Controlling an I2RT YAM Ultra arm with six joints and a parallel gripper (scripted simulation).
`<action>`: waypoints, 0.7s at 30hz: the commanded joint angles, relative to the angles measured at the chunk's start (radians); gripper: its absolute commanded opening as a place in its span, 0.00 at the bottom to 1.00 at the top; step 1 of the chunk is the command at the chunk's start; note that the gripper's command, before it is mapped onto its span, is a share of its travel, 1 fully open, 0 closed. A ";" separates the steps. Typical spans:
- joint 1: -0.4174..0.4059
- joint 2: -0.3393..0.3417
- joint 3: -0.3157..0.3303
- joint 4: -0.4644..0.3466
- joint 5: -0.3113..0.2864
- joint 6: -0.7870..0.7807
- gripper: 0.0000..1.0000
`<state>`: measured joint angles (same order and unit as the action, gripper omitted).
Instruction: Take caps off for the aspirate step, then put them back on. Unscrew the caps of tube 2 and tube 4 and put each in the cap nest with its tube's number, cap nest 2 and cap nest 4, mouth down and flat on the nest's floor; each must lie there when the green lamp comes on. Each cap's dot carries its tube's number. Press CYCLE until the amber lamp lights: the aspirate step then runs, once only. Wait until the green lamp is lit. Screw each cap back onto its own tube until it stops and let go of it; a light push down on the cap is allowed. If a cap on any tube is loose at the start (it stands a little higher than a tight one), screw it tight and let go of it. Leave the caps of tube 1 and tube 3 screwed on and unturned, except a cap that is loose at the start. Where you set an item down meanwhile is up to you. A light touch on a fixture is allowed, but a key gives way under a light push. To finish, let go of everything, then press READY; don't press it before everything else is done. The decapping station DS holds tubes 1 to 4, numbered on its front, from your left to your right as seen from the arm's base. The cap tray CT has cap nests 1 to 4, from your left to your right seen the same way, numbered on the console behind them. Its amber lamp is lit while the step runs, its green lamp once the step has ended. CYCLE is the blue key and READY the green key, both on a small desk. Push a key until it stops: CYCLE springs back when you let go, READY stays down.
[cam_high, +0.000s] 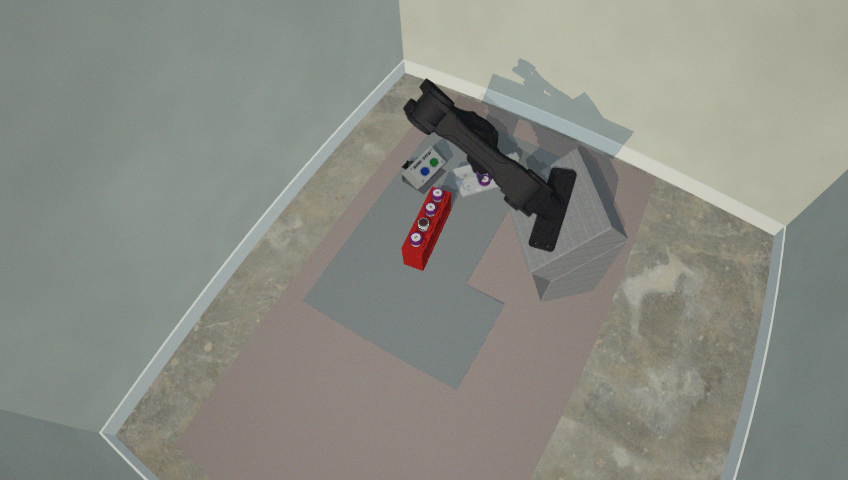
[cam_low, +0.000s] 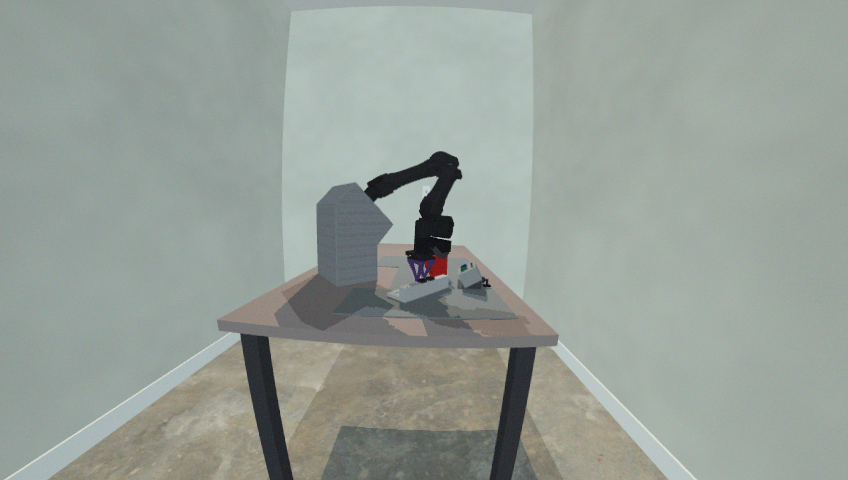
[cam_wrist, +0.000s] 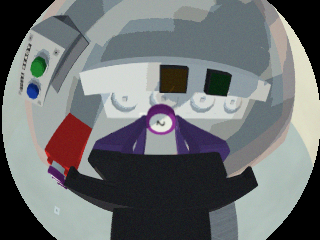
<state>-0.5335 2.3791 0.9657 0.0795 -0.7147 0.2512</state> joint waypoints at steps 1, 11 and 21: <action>0.006 0.027 0.022 0.077 0.015 0.056 0.00; 0.005 0.027 0.022 0.076 0.015 0.056 0.00; 0.000 0.031 0.025 0.072 0.014 0.049 0.00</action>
<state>-0.5137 2.4142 0.9855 0.1535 -0.7033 0.3042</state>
